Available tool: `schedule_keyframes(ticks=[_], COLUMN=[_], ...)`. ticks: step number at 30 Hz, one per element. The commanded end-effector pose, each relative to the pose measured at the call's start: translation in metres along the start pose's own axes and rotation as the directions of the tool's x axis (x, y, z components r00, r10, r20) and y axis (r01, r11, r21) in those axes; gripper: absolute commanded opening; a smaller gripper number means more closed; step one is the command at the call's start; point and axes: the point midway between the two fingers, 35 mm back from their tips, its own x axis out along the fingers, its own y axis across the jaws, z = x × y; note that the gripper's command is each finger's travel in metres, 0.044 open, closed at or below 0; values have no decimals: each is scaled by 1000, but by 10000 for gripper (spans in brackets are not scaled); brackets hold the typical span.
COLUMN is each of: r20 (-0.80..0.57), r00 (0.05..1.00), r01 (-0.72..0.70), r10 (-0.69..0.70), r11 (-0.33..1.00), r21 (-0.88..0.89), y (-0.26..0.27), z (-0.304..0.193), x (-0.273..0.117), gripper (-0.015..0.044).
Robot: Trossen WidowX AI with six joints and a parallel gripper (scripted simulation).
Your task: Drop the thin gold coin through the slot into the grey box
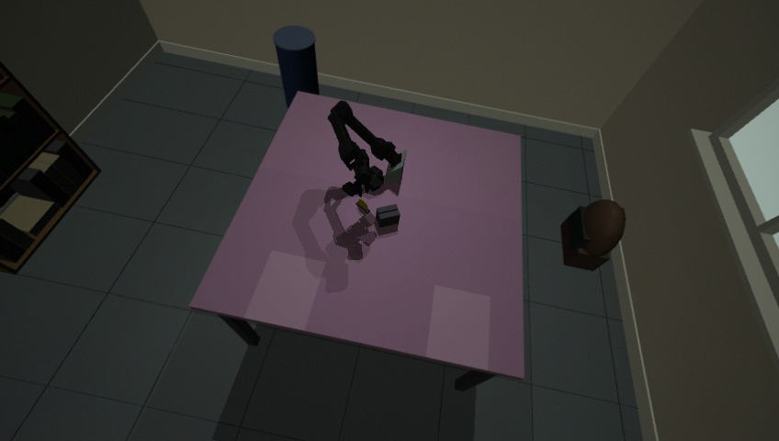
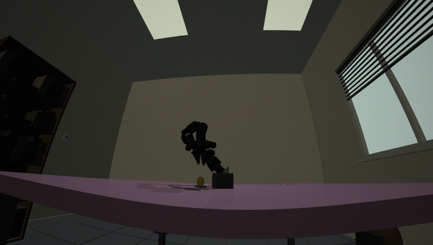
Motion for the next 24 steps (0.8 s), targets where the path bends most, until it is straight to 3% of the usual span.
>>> schedule_keyframes(ticks=[1,9,13,24], r20=[-156,-156,-156,-157], r00=[986,986,986,986], r01=[-66,-67,-66,-65], r10=[62,62,61,61], r11=[998,998,998,998], r21=[-21,-21,-21,-21], y=[5,6,8,9], z=[-5,-4,-9,-12], x=[-4,-1,29,46], gripper=[161,161,161,161])
